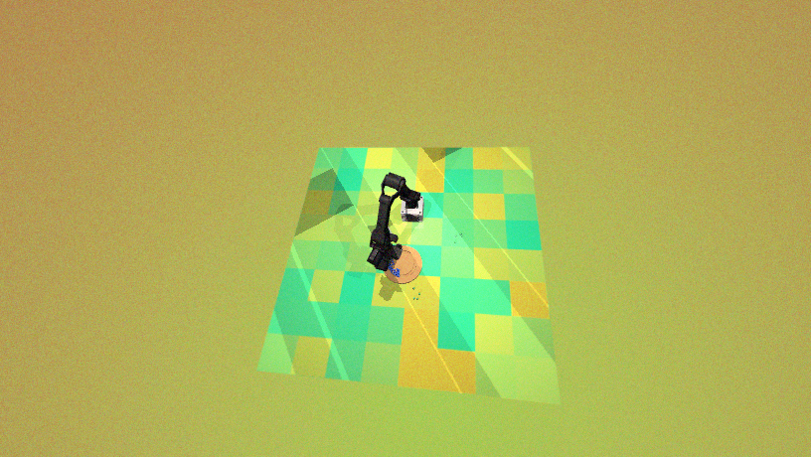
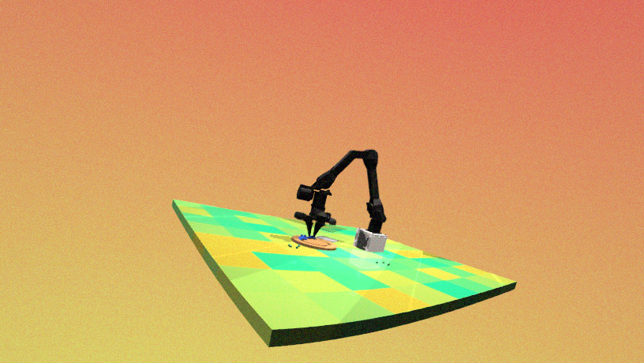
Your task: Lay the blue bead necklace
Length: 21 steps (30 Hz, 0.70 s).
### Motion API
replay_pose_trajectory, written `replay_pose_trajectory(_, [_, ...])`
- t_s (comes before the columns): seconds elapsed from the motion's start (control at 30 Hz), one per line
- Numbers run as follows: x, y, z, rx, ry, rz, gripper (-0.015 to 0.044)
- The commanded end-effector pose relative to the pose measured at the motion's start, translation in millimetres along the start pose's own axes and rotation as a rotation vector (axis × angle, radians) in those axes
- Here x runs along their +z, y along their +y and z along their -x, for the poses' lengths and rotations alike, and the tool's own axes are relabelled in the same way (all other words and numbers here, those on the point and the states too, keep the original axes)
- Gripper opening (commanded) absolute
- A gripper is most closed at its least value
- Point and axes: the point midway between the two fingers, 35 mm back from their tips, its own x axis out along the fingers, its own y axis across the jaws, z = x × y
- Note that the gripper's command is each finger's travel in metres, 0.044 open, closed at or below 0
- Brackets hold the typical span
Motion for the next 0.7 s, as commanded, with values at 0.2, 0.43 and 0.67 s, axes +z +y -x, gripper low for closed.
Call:
replay_pose_trajectory(0.2, [0.0,-0.1,8.7,-0.001,0.001,0.005,0.0])
replay_pose_trajectory(0.43, [-9.1,3.2,8.7,0.0,0.002,0.005,0.0])
replay_pose_trajectory(0.67, [-9.6,3.4,6.6,0.0,0.002,0.005,0.0])
